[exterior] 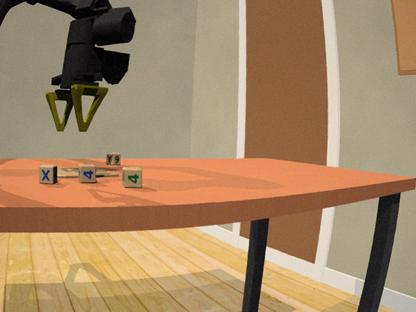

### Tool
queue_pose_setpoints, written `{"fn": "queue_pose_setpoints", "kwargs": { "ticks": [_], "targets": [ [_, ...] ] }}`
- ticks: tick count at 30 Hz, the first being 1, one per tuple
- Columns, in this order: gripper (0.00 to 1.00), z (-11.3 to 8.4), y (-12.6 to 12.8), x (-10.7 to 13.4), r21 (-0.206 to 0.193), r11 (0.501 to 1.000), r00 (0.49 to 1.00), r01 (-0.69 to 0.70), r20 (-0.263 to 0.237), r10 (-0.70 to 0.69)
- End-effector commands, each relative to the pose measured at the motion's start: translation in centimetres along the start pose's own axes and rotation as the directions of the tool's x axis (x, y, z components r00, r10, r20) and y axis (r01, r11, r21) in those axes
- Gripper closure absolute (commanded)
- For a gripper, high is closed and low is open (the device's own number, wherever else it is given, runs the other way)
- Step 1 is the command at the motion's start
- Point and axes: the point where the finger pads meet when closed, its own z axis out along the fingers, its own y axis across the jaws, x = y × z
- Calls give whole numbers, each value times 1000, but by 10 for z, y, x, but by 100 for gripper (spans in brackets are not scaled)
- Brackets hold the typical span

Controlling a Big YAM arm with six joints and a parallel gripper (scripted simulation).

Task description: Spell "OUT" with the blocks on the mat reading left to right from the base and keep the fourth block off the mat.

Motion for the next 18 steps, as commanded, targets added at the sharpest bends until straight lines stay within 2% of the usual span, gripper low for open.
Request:
{"fn": "queue_pose_setpoints", "kwargs": {
  "ticks": [1,8,13,14,16,17,18],
  "targets": [
    [0,-14,-6,8,35,961,961,274,28,-275],
    [0,-10,0,37,34,836,837,547,3,-547],
    [0,-6,3,46,30,702,702,711,8,-712],
    [0,-11,-2,41,44,670,671,741,5,-742],
    [0,-11,-2,41,44,670,671,741,5,-742],
    [0,-14,-5,38,51,655,656,754,2,-755],
    [36,-14,-5,38,50,656,657,753,3,-754]
  ]
}}
